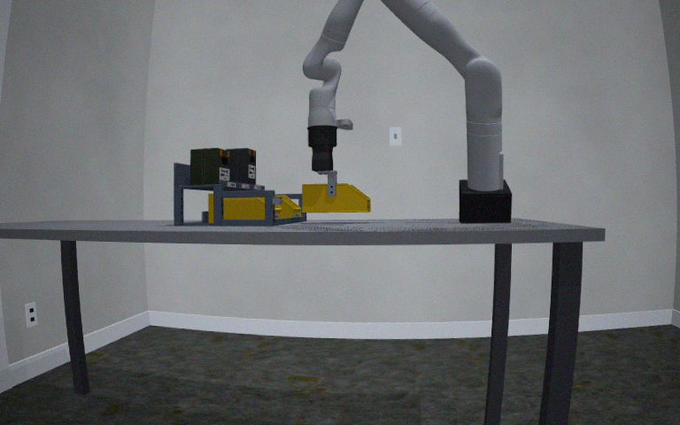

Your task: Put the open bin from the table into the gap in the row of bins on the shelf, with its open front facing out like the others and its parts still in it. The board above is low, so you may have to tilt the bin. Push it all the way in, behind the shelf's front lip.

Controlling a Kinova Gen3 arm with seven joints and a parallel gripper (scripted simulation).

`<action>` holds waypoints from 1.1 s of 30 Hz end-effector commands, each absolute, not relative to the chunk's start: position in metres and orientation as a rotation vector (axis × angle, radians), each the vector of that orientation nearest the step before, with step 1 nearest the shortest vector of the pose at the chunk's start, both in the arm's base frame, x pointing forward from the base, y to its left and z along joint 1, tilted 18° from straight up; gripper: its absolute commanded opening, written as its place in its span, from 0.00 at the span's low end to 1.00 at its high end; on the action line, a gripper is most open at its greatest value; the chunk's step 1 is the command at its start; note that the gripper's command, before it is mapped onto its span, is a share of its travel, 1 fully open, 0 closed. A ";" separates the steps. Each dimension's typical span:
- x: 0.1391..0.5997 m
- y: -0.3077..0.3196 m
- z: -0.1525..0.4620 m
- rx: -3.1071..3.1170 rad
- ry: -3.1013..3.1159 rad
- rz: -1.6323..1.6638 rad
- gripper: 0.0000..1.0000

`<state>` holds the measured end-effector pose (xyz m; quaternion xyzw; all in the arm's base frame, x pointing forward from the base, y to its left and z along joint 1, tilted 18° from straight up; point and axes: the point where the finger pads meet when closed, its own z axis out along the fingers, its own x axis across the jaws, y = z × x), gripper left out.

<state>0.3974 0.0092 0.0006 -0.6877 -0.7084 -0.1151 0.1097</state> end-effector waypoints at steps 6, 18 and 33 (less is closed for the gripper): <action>0.418 0.010 0.001 -2.021 -2.088 -0.341 0.00; 0.428 0.010 0.001 -2.021 -2.088 -0.341 0.00; 0.428 0.010 0.001 -2.020 -2.088 -0.341 0.00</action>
